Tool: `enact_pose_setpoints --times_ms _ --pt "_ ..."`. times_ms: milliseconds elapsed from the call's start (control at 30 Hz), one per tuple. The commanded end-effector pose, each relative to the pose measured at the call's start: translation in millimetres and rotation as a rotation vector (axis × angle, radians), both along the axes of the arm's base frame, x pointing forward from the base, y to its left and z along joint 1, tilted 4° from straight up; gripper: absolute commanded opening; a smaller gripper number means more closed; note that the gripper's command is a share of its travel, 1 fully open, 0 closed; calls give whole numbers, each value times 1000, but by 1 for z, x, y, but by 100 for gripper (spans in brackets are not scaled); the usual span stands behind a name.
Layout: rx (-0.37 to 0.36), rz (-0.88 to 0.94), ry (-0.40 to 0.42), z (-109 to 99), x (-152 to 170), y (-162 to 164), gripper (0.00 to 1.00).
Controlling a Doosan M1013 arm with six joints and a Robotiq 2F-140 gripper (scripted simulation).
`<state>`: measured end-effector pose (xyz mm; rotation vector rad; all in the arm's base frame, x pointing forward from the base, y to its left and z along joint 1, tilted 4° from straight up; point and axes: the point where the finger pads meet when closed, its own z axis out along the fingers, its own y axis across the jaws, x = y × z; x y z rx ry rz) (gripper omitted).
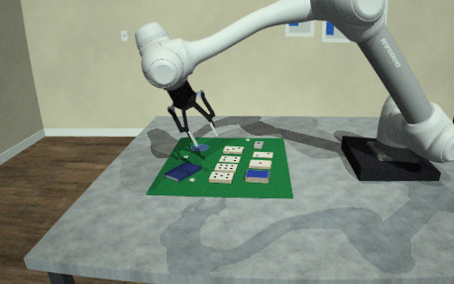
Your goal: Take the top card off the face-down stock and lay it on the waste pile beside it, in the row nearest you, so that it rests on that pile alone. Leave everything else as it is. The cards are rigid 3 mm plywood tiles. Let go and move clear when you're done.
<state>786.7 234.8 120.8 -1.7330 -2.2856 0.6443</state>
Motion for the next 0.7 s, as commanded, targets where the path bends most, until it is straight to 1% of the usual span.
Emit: enact_pose_setpoints --times_ms 0,533,567,667 --pt "0 0 0 0 0 0 48" --pt "0 0 0 0 0 0 48" --pt "1 1 0 0 0 0 100" --pt "28 39 -2 -3 -5 -3 100"
